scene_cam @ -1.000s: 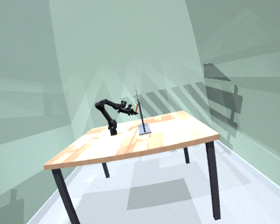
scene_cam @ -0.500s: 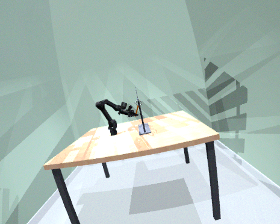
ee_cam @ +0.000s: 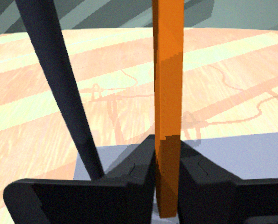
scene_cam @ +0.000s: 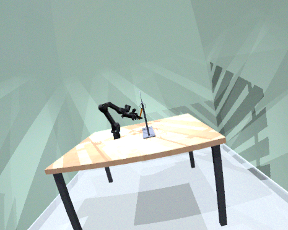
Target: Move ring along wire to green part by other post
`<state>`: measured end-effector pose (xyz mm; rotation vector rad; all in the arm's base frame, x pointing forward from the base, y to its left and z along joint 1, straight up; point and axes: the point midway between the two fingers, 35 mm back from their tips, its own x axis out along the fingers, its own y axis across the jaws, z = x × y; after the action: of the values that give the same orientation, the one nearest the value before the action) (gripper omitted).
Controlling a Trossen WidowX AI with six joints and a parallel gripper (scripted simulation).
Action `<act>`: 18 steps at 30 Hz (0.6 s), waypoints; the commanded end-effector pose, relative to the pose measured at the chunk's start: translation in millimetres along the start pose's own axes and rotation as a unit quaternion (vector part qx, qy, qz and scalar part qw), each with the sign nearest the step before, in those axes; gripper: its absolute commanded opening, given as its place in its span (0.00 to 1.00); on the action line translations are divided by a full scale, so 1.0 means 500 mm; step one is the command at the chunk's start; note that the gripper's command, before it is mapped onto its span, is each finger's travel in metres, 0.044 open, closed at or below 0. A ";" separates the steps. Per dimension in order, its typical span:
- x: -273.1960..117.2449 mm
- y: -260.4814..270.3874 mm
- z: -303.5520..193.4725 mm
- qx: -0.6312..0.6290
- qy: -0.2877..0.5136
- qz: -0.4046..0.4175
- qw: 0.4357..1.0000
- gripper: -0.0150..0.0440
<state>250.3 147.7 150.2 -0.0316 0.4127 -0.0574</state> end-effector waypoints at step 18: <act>-0.052 0.005 -0.005 0.003 0.006 -0.002 1.000 0.53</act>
<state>232.5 150.6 151.1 -0.0447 0.4341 -0.0609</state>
